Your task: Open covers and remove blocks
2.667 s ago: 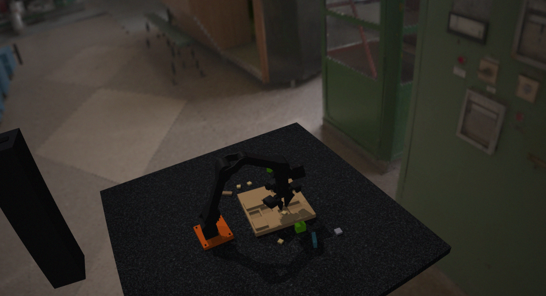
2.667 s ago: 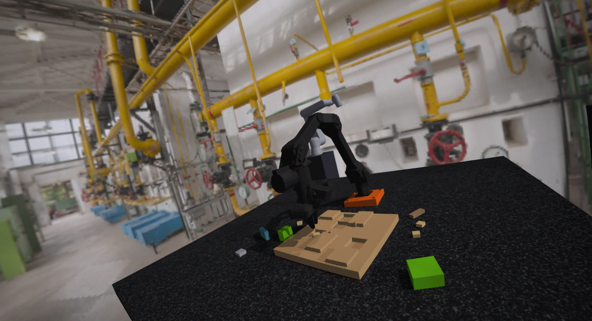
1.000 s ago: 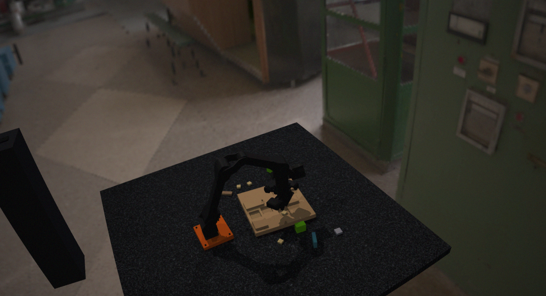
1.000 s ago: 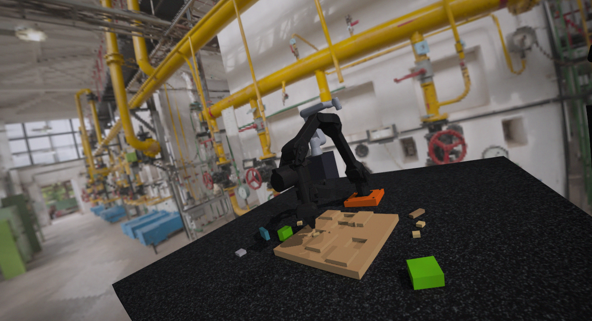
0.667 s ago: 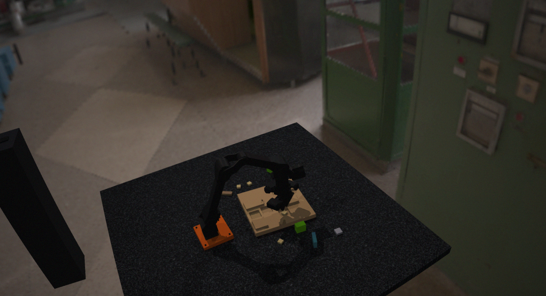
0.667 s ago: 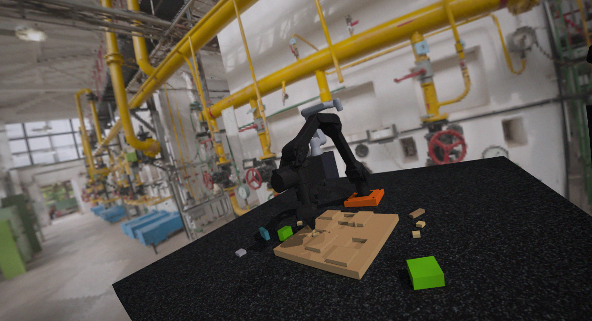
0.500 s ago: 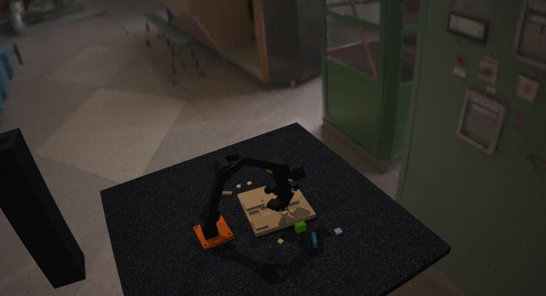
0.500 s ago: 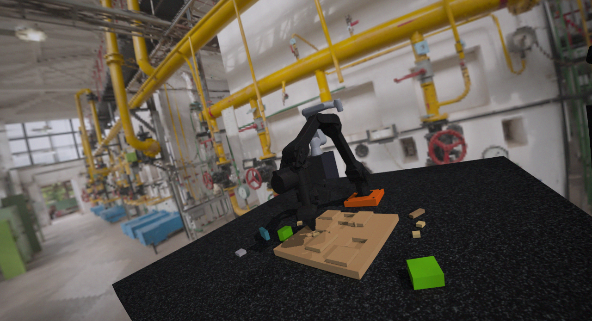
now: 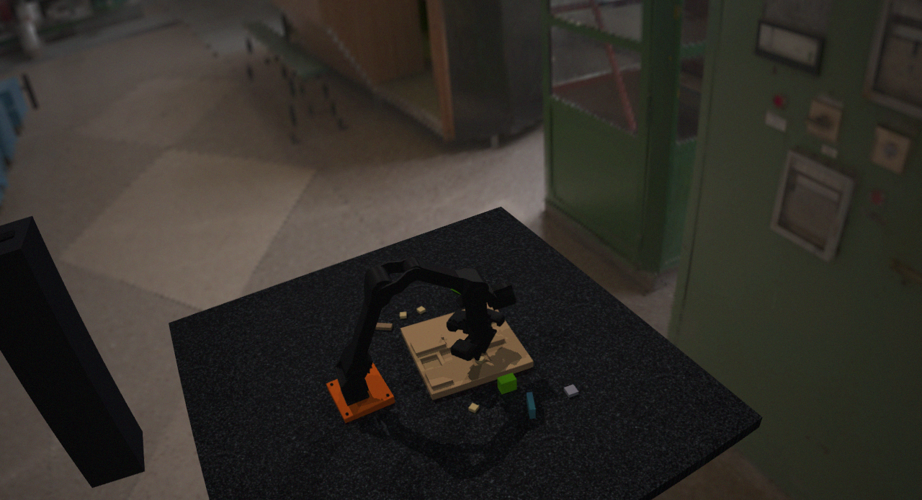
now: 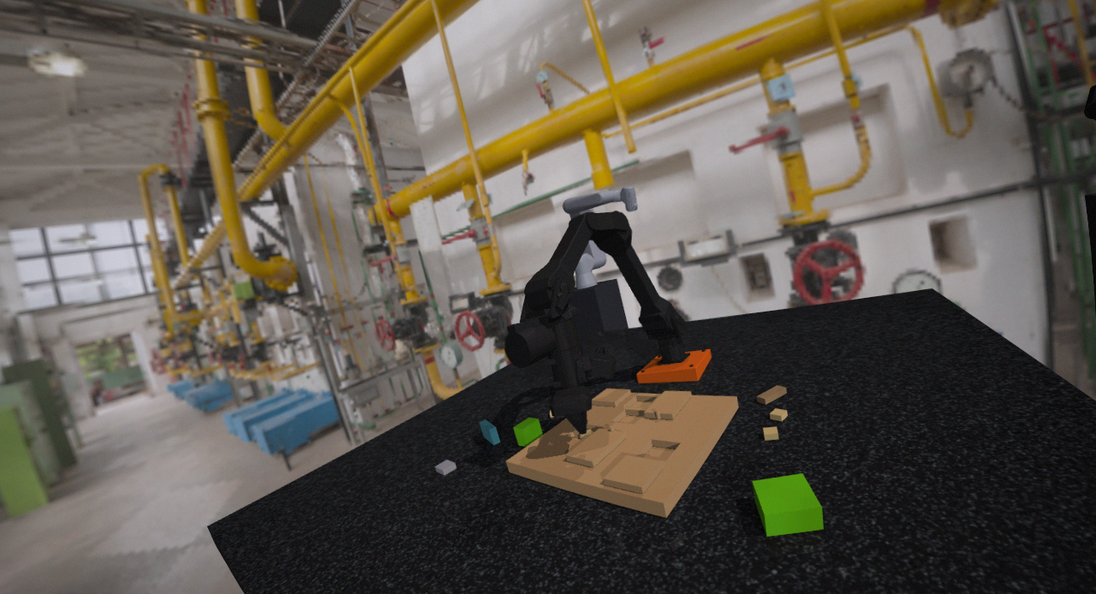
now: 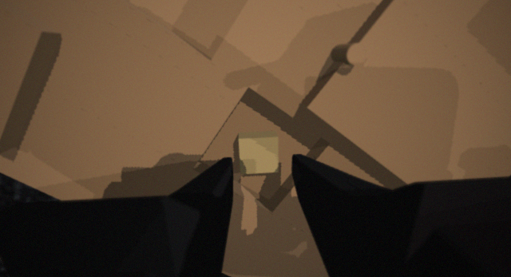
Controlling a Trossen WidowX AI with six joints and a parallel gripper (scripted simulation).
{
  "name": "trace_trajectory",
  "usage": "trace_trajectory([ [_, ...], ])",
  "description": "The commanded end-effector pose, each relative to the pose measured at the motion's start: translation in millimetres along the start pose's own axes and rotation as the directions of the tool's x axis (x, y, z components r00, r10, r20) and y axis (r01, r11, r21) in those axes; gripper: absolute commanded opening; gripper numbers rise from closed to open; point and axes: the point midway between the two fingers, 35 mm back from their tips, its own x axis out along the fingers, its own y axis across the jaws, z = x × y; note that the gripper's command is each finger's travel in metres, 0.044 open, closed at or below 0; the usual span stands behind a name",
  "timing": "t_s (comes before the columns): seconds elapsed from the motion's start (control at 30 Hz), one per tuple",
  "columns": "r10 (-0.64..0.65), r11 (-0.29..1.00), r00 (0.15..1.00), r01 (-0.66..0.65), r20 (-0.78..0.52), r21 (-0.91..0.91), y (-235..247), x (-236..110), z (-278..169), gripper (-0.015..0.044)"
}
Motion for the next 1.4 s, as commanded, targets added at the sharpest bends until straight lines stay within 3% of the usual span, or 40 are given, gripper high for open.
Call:
trace_trajectory([
  [0.0, 0.002, 1.000, 1.000, -0.002, 0.006, -0.005, 1, 3, 2, 0.0144],
  [0.63, 0.002, 1.000, 1.000, -0.002, 0.006, -0.005, 1, 14, 2, 0.0144],
  [0.97, 0.000, 1.000, 1.000, 0.000, 0.000, 0.001, 0, 11, 0, 0.0080],
  [1.37, 0.000, 1.000, 1.000, 0.000, 0.001, -0.001, -1, 1, 0, 0.0080],
])
